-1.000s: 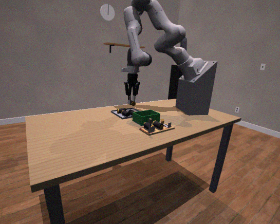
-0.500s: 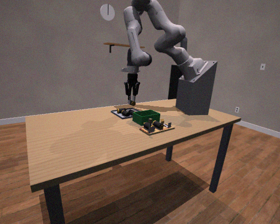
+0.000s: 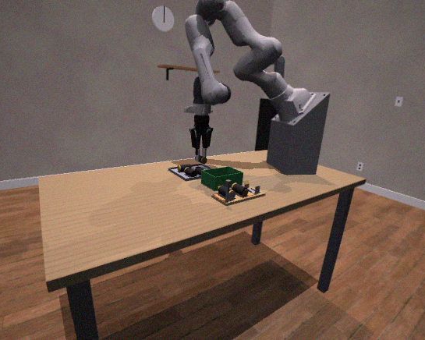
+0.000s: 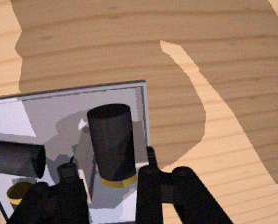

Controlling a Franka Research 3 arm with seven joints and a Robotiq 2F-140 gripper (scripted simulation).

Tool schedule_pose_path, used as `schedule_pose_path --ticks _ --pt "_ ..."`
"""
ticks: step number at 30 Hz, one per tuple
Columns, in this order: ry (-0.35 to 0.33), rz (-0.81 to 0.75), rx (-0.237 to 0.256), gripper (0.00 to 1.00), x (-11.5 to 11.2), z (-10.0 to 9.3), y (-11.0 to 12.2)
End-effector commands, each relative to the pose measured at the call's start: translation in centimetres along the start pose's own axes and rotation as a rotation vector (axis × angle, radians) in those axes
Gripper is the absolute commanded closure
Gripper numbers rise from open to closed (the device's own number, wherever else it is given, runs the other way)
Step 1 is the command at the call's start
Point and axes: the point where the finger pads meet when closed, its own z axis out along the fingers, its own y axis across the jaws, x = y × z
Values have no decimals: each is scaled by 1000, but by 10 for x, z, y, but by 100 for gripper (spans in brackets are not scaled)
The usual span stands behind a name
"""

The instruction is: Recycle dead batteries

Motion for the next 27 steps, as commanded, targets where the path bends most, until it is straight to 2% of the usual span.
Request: schedule_pose_path --ticks 1,6,19,20,27 --pt "7 40 16 84 1 12 -7" --pt "7 40 16 84 1 27 -7" --pt "7 40 16 84 1 28 -7" --pt "7 40 16 71 1 28 -7" --pt "7 40 16 71 1 28 -7"
